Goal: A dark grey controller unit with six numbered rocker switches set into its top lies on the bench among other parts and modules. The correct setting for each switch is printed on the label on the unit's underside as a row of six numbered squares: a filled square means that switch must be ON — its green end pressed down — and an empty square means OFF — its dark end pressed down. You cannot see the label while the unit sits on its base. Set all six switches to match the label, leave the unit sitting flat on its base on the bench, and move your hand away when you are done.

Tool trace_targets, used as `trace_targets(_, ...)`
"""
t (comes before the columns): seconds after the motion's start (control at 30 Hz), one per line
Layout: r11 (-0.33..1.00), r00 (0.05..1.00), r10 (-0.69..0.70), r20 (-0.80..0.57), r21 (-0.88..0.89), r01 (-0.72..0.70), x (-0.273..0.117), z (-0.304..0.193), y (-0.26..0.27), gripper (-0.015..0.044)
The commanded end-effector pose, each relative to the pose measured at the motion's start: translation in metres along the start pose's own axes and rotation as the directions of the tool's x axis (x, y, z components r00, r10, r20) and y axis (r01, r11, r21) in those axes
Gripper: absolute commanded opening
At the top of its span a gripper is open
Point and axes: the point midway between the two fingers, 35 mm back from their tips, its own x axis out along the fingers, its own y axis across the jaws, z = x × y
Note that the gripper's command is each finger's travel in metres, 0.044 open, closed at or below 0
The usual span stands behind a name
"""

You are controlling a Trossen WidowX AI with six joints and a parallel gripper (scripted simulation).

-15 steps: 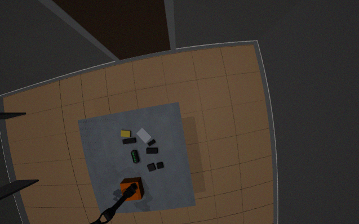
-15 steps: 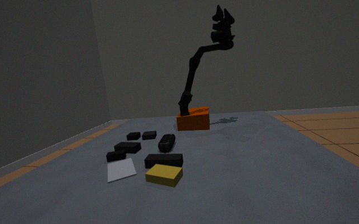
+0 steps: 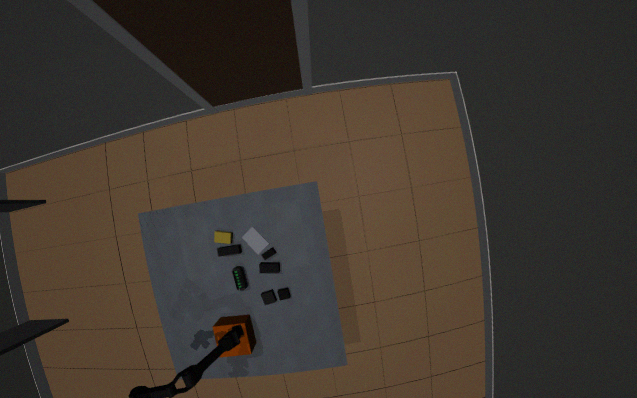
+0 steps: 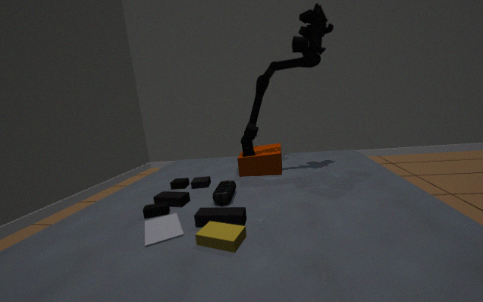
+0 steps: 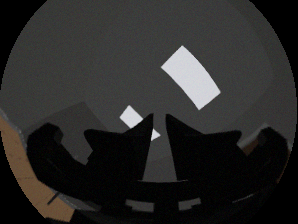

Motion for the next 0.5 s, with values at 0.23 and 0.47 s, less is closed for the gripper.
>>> trace_targets(0.23, 0.958, 0.919, 0.211, -0.332, -0.119, -0.262, -0.057, -0.141, -0.021, 0.0000)
trace_targets(0.47, 0.930, 0.805, 0.267, -0.530, -0.077, -0.359, -0.105, -0.208, -0.058, 0.0000)
